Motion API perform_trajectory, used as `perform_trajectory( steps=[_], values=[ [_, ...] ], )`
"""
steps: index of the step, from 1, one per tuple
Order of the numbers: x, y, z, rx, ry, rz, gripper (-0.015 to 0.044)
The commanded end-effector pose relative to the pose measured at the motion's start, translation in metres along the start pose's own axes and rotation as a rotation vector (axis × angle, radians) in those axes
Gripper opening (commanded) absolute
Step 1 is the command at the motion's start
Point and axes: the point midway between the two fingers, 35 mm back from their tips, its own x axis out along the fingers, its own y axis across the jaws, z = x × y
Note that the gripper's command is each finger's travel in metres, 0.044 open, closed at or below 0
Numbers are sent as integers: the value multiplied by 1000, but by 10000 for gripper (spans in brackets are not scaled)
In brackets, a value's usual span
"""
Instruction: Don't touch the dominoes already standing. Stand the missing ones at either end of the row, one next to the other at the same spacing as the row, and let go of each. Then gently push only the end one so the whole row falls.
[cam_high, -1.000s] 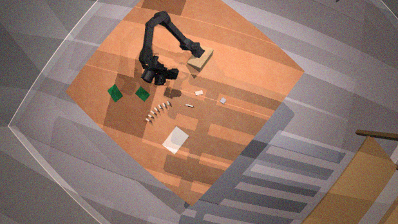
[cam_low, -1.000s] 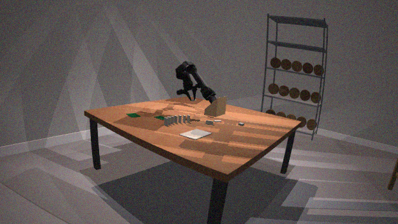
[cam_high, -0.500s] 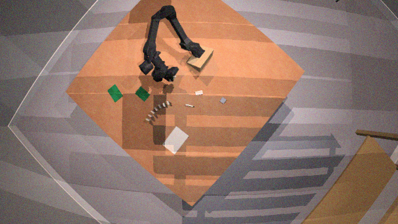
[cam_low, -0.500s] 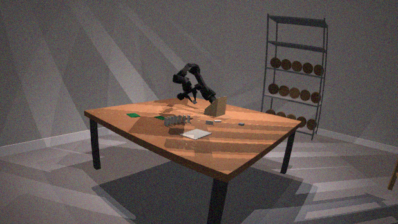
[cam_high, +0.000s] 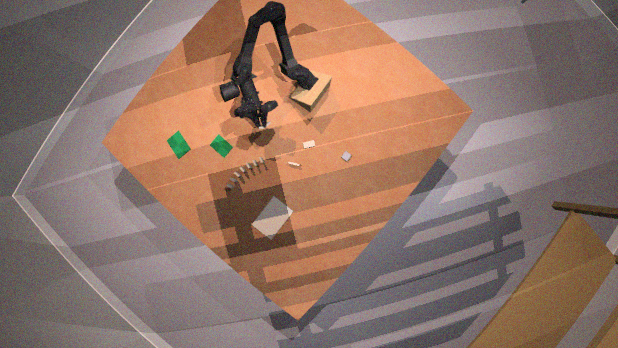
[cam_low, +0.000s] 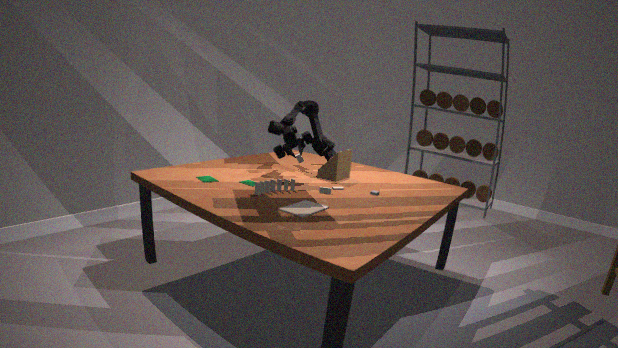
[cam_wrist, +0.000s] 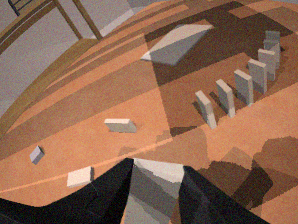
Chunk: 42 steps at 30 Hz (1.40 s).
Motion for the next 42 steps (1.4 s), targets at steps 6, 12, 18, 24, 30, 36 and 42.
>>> perform_trajectory(
  steps=[6,12,18,24,30,36,42],
  values=[
    [-8,-2,1,-98,-207,-39,107],
    [-16,-4,3,-202,-341,-93,107],
    [-25,-4,2,-322,-461,-165,107],
    [-34,-2,1,-459,-566,-250,107],
    [-36,-1,0,-495,-589,-273,107],
    [-36,-1,0,-495,-589,-273,107],
    [-36,-1,0,-495,-589,-273,107]
  ],
)
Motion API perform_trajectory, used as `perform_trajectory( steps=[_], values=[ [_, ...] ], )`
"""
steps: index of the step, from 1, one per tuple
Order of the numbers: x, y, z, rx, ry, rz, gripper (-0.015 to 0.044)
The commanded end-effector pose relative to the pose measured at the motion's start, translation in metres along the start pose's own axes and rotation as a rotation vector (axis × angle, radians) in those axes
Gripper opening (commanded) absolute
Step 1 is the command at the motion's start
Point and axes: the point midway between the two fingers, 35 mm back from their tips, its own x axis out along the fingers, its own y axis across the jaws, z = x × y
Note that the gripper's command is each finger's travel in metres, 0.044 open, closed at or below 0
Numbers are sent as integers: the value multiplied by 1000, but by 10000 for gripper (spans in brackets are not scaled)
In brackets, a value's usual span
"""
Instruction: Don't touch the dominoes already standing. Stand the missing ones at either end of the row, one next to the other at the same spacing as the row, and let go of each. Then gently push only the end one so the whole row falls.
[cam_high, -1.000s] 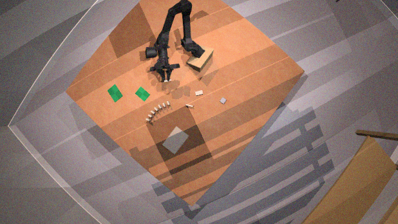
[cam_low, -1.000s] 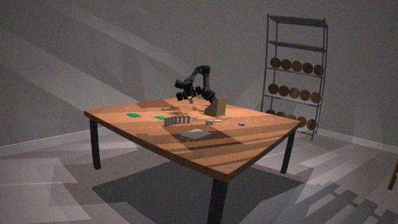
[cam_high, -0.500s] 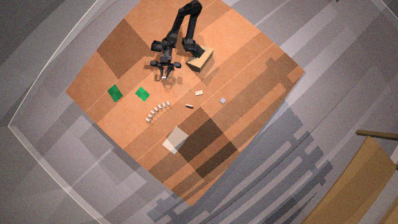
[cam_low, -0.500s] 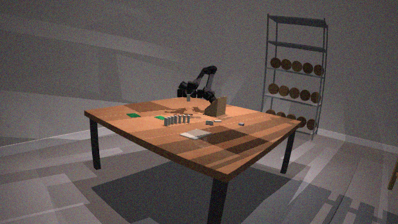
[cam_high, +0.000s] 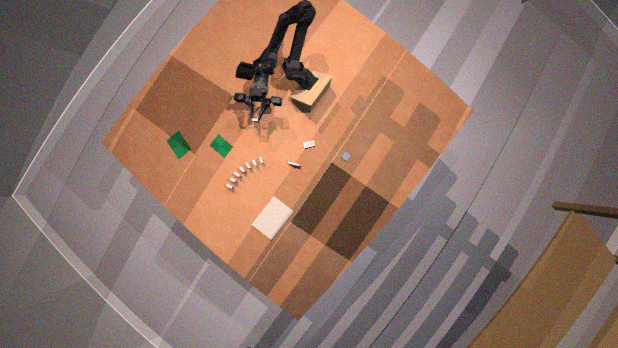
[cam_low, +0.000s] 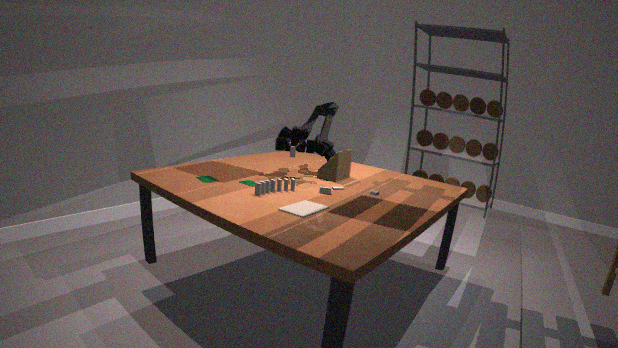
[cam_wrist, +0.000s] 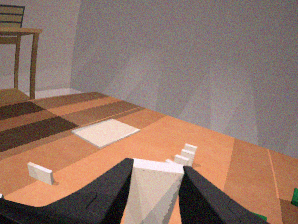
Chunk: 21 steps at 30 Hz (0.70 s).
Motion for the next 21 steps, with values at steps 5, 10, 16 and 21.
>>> perform_trajectory(
  steps=[5,10,16,21],
  values=[
    [0,0,1,-7,-6,1,107],
    [2,-2,-8,-9,1,7,107],
    [4,-3,-20,-9,11,16,107],
    [6,-3,-32,-2,25,25,107]
  ],
)
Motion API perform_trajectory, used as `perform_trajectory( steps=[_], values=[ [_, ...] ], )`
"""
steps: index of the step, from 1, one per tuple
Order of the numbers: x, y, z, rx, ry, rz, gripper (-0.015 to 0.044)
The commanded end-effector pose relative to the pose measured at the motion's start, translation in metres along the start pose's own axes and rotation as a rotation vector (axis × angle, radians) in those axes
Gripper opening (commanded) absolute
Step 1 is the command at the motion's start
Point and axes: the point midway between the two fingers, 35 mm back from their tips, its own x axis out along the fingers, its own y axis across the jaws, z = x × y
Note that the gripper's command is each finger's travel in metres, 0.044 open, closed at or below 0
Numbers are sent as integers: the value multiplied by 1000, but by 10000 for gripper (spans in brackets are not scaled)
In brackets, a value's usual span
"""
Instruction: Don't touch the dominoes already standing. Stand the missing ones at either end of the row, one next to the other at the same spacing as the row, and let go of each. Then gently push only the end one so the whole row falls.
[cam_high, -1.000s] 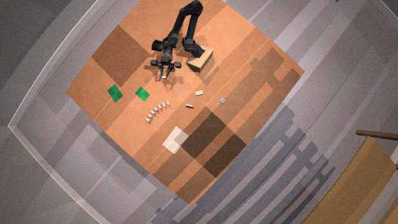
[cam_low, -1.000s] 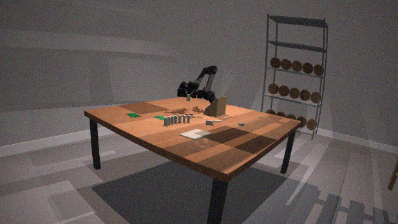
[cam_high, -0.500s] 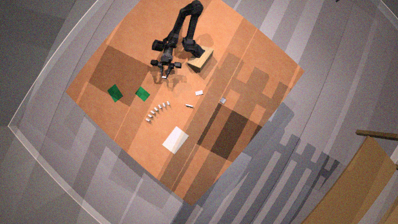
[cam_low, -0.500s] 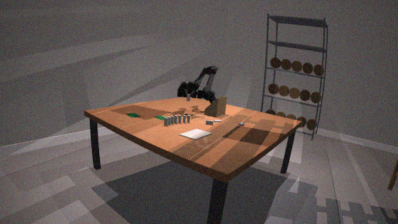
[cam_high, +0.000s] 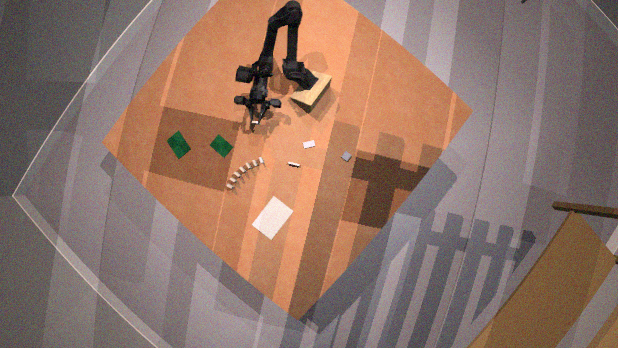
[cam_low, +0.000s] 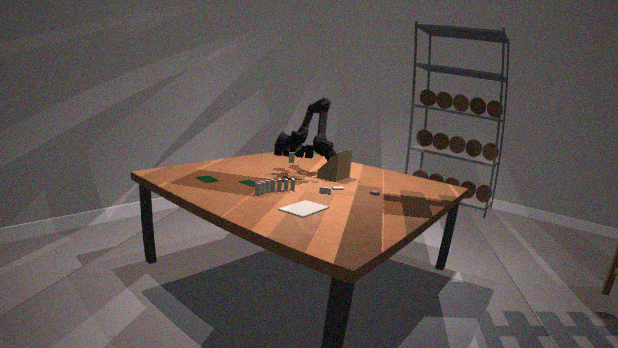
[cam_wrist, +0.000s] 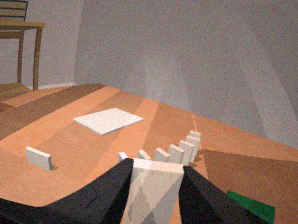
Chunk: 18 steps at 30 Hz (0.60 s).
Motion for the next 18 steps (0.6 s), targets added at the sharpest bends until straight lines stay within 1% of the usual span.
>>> perform_trajectory(
  steps=[1,18],
  values=[
    [1,0,-8,1,5,9,107],
    [4,-1,-42,1,3,12,107]
  ],
)
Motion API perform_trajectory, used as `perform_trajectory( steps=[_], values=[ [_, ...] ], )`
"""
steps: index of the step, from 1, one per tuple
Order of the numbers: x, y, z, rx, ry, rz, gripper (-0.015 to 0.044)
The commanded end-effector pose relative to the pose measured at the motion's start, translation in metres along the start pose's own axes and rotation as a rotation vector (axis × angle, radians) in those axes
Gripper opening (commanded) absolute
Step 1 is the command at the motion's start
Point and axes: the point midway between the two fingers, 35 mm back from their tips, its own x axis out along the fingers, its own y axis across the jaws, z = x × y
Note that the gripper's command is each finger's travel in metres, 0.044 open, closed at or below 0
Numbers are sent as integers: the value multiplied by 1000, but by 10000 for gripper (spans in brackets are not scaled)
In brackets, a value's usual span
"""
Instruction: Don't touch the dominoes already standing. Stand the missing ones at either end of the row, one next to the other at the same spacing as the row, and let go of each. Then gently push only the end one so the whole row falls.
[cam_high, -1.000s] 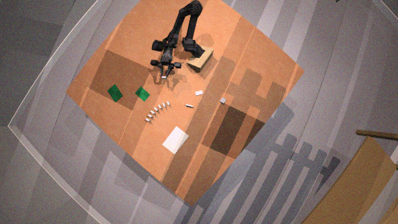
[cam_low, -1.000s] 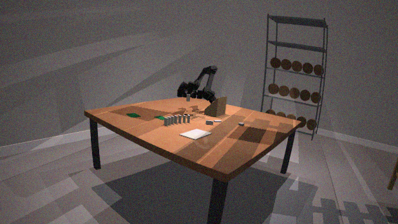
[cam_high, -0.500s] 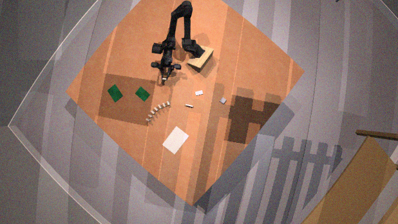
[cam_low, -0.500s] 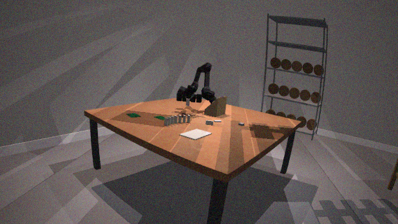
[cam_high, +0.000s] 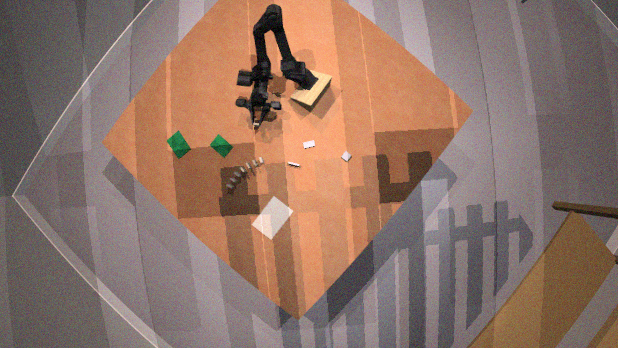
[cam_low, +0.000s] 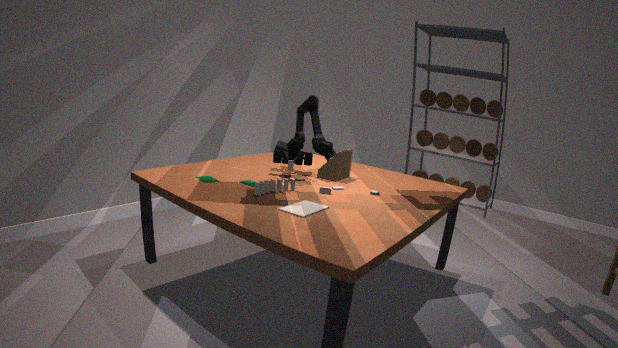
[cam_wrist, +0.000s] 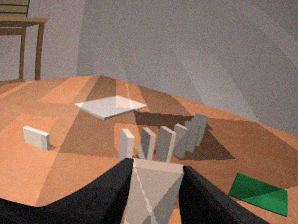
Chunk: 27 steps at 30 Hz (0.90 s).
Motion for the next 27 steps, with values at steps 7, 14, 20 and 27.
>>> perform_trajectory(
  steps=[7,14,20,27],
  values=[
    [0,1,-19,-4,-12,-4,107],
    [-1,2,-32,-4,-19,-12,107],
    [-2,5,-44,-3,-26,-22,107],
    [-2,6,-48,-3,-29,-27,107]
  ],
)
